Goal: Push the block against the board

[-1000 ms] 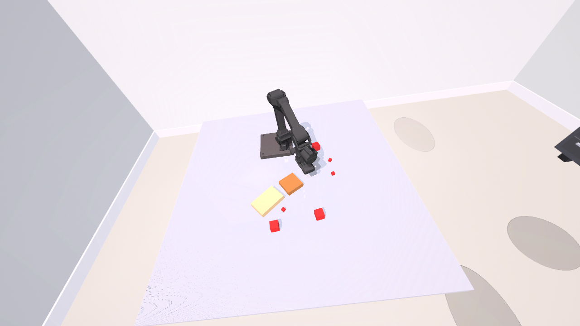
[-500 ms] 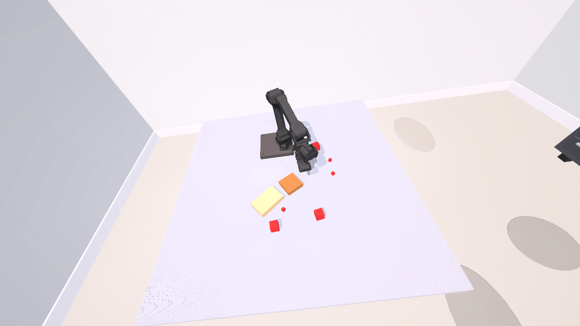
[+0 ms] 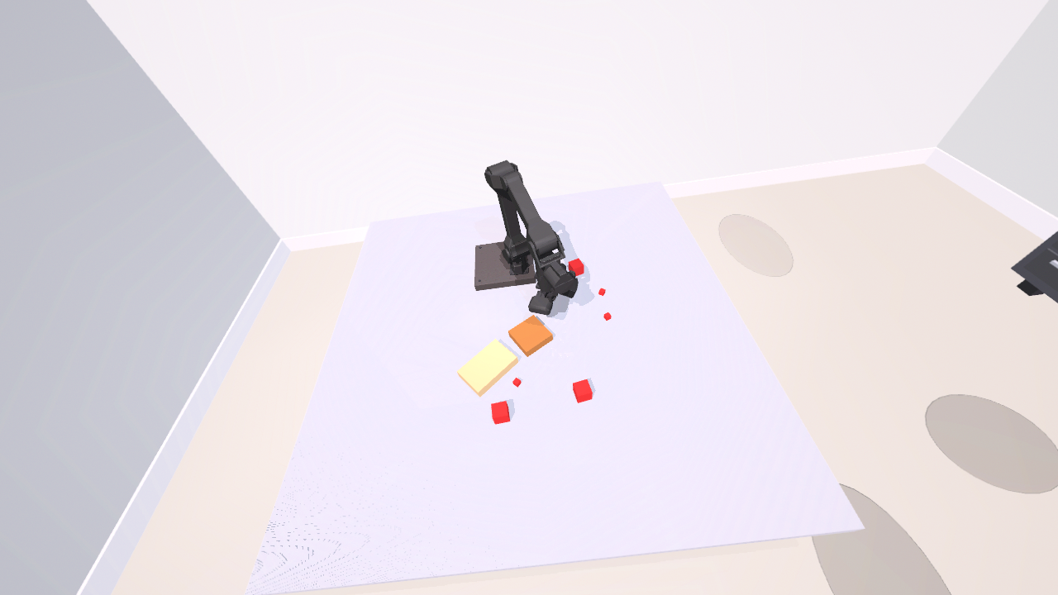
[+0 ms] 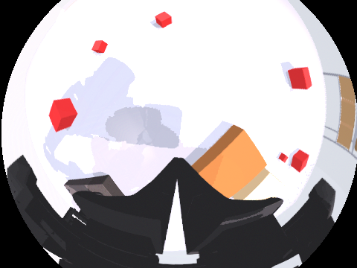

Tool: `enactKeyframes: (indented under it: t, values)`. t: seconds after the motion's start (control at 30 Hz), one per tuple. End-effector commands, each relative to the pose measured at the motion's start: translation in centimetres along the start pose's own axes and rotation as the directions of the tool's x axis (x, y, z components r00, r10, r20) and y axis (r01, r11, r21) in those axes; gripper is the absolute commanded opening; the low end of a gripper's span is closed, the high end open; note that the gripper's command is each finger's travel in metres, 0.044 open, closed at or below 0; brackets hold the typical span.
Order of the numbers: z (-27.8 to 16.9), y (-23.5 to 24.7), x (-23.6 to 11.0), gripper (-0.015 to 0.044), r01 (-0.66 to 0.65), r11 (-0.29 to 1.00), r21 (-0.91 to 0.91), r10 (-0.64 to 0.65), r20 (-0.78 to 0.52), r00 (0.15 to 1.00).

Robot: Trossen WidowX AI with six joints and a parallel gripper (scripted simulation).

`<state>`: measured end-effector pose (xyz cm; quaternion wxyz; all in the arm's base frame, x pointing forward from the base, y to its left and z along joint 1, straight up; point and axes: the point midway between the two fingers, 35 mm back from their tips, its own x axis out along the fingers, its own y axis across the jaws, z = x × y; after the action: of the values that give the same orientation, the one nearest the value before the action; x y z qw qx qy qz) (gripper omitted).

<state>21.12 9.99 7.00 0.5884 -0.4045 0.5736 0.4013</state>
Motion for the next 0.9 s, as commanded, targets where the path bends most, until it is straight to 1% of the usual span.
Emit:
enactKeyframes:
  t: [0.0, 0.2, 0.4, 0.63, 0.87]
  values:
    - [-0.23, -0.01, 0.02, 0.0, 0.0, 0.993, 0.117, 0.001, -0.005, 1.0]
    - [-0.42, -0.13, 0.01, 0.0, 0.001, 0.948, 0.319, 0.001, -0.005, 1.0]
    - [-0.61, -0.25, 0.01, 0.0, 0.002, 0.862, 0.507, 0.001, -0.005, 1.0]
    - [-0.84, -0.39, 0.01, 0.0, 0.003, 0.716, 0.698, 0.001, -0.005, 1.0]
    - [-1.06, -0.52, 0.01, 0.0, 0.004, 0.528, 0.849, 0.0, -0.005, 1.0]
